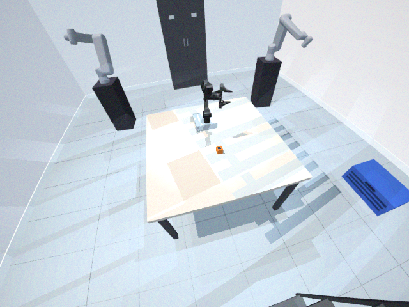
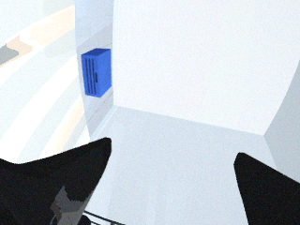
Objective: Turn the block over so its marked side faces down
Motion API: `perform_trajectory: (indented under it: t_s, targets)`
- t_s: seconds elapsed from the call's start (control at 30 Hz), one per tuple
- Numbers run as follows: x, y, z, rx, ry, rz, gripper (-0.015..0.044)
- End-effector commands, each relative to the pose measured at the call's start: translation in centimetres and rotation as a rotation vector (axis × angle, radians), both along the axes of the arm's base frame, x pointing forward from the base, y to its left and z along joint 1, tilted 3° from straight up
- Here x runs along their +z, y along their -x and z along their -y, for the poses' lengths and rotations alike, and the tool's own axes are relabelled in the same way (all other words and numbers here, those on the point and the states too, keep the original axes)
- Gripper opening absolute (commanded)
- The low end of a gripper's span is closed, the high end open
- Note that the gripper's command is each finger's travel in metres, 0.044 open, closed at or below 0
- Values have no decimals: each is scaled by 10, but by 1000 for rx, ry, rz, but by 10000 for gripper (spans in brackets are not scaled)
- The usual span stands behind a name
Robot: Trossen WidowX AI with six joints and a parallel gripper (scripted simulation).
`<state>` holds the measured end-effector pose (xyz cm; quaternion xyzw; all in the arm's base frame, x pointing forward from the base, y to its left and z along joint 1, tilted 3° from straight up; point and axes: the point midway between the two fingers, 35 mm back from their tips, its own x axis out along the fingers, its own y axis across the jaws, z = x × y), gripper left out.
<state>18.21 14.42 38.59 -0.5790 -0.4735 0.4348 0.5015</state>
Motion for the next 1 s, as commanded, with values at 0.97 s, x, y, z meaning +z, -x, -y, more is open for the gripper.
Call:
perform_trajectory:
  t_s: [0.97]
  targets:
    - [-245, -198, 56, -1709, -184, -2075, 440]
